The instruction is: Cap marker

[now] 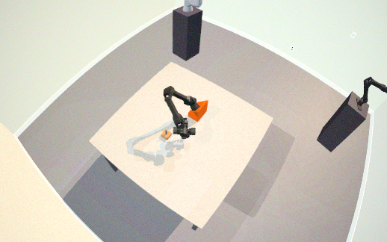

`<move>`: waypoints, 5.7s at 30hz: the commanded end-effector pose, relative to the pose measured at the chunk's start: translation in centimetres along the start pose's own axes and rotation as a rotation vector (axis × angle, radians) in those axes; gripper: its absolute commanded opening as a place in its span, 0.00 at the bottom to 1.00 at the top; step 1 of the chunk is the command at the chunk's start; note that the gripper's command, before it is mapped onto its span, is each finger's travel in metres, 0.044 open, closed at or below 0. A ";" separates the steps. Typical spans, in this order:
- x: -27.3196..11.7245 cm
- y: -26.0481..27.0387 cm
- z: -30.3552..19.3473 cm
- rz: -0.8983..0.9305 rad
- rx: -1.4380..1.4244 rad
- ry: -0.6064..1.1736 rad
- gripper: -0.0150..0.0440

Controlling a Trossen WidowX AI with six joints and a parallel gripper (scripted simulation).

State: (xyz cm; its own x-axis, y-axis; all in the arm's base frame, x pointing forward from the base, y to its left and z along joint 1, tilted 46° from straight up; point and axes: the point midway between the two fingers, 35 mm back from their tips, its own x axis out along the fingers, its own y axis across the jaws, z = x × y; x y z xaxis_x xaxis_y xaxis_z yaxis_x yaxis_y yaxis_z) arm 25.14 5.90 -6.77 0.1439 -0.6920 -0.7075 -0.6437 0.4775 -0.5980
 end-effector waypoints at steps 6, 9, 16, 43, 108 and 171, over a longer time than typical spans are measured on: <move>1.5 0.0 -0.1 -0.008 -0.008 0.002 0.67; 1.7 -0.1 -0.2 -0.009 -0.008 0.002 0.67; 1.7 -0.1 -0.2 -0.009 -0.008 0.002 0.46; -3.9 0.1 -0.1 -0.006 -0.009 0.000 0.25; -7.3 -15.6 -1.1 -0.011 -0.007 0.002 0.25; -11.3 -15.5 -1.1 -0.007 0.141 0.001 0.87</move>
State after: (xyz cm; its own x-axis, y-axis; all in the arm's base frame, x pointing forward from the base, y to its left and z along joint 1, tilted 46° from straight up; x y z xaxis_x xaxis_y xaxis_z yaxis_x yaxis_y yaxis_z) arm 32.73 5.61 10.79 0.1522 -0.6978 -0.7000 -0.6140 0.4882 -0.6202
